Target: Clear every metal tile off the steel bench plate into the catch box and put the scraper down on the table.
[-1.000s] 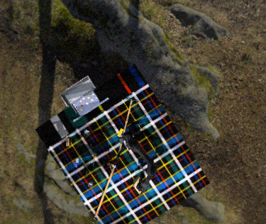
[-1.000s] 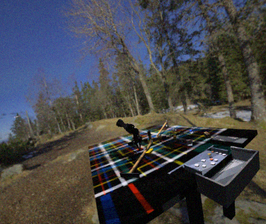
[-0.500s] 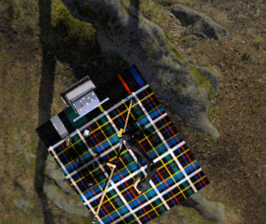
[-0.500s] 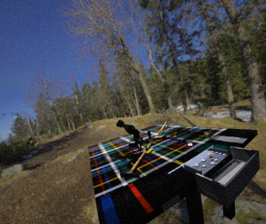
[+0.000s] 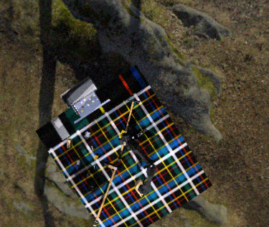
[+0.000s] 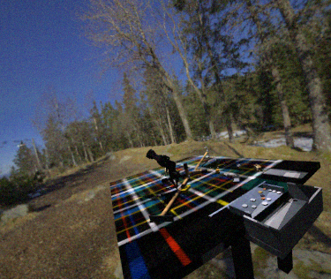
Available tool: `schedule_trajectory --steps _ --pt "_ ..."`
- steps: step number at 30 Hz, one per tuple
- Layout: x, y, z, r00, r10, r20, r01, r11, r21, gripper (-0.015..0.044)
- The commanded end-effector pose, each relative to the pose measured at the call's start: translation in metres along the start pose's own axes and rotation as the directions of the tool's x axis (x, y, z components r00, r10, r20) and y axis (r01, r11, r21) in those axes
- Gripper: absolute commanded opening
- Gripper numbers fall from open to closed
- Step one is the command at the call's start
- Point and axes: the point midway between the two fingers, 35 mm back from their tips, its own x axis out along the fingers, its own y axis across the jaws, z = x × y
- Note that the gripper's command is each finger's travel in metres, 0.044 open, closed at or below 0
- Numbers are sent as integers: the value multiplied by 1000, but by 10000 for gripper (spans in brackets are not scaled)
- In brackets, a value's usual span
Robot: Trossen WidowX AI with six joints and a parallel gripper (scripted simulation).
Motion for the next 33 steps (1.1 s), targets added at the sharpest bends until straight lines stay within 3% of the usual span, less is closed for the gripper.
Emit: schedule_trajectory --steps 1,33 --pt "1 3 3 1000 -3 0 3 1000 5 0" --pt "4 31 18 1000 -2 1 2 1000 10 0"
